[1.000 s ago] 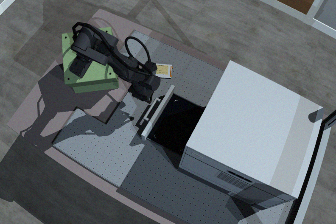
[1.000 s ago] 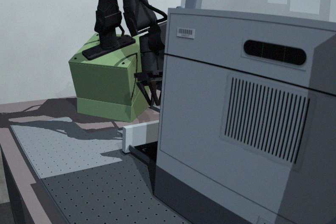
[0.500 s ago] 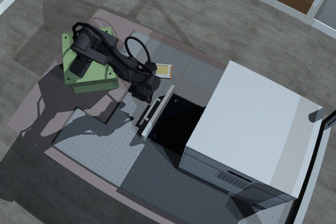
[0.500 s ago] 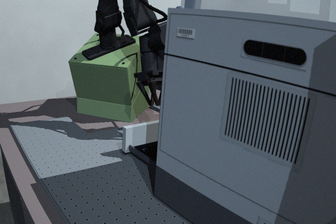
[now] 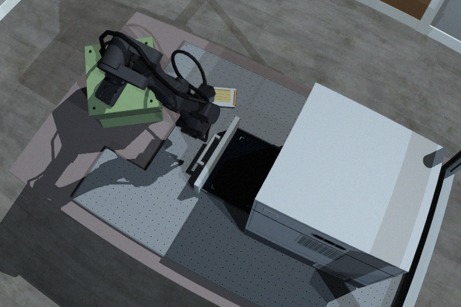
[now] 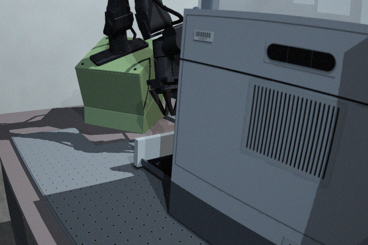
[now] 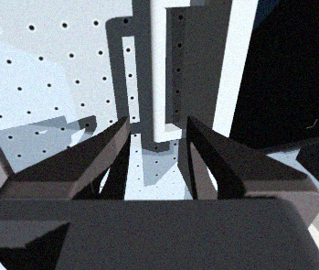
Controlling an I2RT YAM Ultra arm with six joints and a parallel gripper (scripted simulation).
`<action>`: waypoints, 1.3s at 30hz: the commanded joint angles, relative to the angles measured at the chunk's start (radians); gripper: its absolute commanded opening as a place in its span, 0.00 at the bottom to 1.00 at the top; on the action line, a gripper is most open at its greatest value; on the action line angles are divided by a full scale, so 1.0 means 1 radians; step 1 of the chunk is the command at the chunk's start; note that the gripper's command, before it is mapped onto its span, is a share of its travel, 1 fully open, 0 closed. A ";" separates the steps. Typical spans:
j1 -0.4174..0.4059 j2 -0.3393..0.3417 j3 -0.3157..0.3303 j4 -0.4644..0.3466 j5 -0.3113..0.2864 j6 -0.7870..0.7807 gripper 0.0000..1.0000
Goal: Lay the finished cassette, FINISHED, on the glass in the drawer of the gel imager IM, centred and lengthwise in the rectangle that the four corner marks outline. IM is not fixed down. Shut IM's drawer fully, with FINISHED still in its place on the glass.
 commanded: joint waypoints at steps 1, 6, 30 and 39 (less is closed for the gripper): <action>0.012 -0.020 -0.022 -0.020 0.001 0.008 0.35; 0.012 -0.020 -0.022 -0.020 0.001 0.008 0.35; 0.041 0.012 -0.075 0.030 0.035 0.165 0.35; 0.063 0.026 -0.015 -0.034 0.063 0.454 0.35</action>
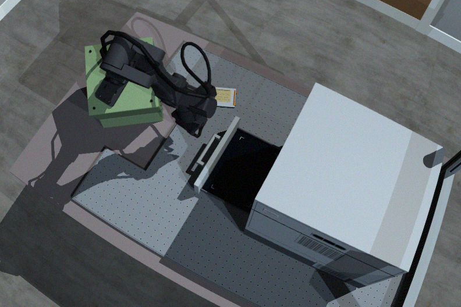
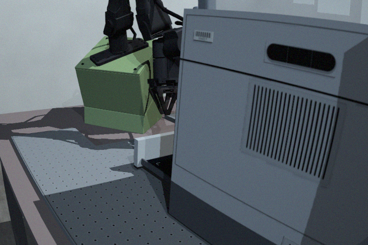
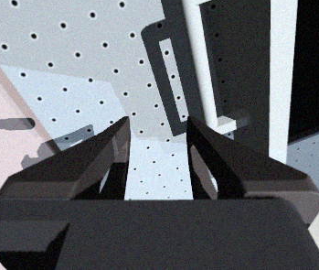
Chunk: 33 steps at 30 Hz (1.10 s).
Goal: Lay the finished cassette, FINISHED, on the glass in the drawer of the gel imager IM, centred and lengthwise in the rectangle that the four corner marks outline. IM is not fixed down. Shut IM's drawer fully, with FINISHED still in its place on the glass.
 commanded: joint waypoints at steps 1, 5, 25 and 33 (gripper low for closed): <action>0.015 0.010 0.042 -0.031 0.014 0.121 0.35; 0.022 0.017 0.067 -0.078 0.027 0.271 0.35; 0.004 0.048 0.182 -0.277 0.004 0.905 0.35; -0.014 0.059 0.227 -0.351 -0.024 1.168 0.35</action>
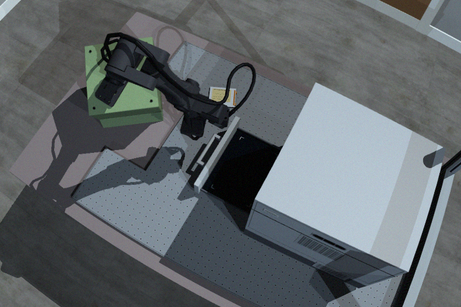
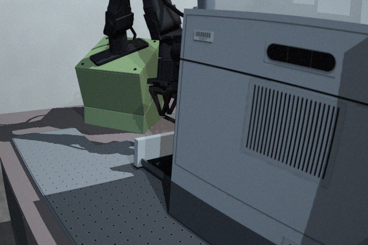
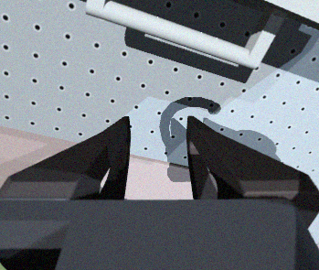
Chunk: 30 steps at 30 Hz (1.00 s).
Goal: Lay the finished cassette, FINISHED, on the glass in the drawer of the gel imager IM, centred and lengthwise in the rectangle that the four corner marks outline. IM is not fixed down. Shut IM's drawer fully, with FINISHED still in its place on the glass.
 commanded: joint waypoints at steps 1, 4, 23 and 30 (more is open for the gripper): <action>-0.005 0.010 0.042 -0.054 -0.024 0.143 0.35; -0.009 0.015 0.057 -0.077 -0.032 0.214 0.35; 0.099 0.088 0.091 -0.073 -0.013 0.232 0.35; 0.210 0.179 0.125 -0.061 0.006 0.132 0.35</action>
